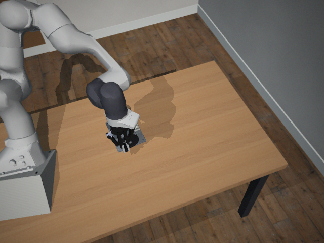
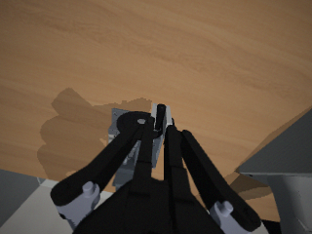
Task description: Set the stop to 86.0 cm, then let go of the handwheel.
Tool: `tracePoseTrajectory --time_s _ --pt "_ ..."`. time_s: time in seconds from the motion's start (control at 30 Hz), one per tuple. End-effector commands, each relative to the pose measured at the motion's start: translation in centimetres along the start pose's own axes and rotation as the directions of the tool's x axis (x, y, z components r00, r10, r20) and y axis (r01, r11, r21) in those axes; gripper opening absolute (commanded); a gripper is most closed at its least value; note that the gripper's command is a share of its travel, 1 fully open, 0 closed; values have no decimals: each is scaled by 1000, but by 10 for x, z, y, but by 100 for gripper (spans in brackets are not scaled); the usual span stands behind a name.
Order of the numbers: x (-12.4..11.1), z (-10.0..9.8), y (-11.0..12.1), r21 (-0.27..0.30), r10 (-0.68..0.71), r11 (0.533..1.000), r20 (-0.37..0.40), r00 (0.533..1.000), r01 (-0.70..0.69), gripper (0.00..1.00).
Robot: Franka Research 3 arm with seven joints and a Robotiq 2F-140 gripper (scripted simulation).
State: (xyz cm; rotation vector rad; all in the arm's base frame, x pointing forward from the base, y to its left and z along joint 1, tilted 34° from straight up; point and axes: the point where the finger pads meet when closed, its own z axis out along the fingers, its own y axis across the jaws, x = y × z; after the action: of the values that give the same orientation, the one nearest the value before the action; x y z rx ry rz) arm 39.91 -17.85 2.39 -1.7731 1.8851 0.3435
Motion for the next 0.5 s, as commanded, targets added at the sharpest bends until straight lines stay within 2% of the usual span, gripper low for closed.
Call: tracePoseTrajectory --time_s 0.0,0.47 --pt "0 -12 -12 5 10 1000 -2 1000 -10 4" --pt "0 -17 -36 5 10 1000 -2 1000 -10 4"
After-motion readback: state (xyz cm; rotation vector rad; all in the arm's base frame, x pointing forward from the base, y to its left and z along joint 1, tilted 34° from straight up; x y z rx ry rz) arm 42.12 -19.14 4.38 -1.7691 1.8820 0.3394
